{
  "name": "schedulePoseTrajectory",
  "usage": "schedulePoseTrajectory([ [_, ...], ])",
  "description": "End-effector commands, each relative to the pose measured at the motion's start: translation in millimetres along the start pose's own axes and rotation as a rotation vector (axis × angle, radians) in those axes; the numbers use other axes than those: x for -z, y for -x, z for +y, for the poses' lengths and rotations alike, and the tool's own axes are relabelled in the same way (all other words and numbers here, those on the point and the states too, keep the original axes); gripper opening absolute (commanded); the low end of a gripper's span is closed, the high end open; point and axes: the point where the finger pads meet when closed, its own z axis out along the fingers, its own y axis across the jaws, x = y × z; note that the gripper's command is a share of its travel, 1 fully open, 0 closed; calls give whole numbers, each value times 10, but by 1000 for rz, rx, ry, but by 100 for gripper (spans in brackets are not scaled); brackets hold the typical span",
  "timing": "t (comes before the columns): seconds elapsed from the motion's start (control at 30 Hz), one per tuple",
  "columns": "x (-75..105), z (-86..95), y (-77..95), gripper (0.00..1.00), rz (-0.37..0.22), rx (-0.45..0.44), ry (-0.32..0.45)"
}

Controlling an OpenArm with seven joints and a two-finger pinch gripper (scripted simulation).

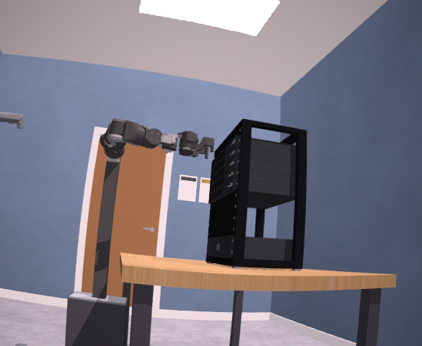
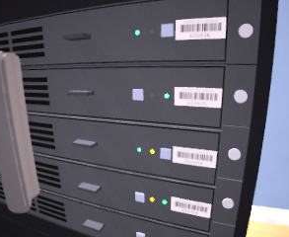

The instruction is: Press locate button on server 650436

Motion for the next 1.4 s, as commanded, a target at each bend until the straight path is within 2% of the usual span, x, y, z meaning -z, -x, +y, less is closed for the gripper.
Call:
schedulePoseTrajectory([
  [0.0,17,12,-19,60,8,-5,7],
  [0.47,299,10,-17,60,8,-5,7],
  [0.77,403,9,-16,60,8,-5,7],
  [1.1,449,9,-16,60,8,-5,7],
  [1.37,452,-1,-19,60,6,28,0],
])
